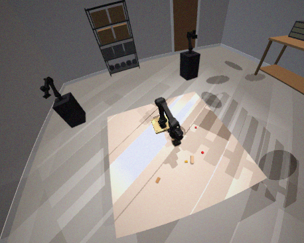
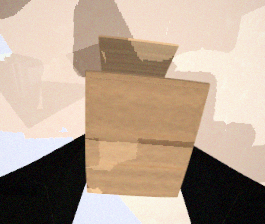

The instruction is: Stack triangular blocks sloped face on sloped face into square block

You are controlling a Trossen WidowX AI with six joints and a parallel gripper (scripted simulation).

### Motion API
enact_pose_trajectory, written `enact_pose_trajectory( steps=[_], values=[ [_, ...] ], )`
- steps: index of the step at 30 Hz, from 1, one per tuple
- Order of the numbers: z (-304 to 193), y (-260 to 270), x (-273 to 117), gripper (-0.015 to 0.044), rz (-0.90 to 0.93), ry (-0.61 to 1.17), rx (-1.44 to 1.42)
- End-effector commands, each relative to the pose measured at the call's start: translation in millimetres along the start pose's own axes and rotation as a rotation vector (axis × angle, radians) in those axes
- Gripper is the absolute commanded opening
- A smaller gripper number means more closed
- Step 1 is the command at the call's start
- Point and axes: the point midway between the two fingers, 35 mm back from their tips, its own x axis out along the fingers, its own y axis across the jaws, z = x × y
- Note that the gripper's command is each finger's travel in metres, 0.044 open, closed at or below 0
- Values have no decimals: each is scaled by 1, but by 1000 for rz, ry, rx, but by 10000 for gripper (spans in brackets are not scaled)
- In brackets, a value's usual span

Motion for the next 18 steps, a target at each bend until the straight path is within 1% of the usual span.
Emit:
enact_pose_trajectory(
  steps=[1, 18],
  values=[
    [5, 3, 17, 0, 19, 1, 4],
    [3, 1, 17, 0, 16, 8, 5]
  ],
)
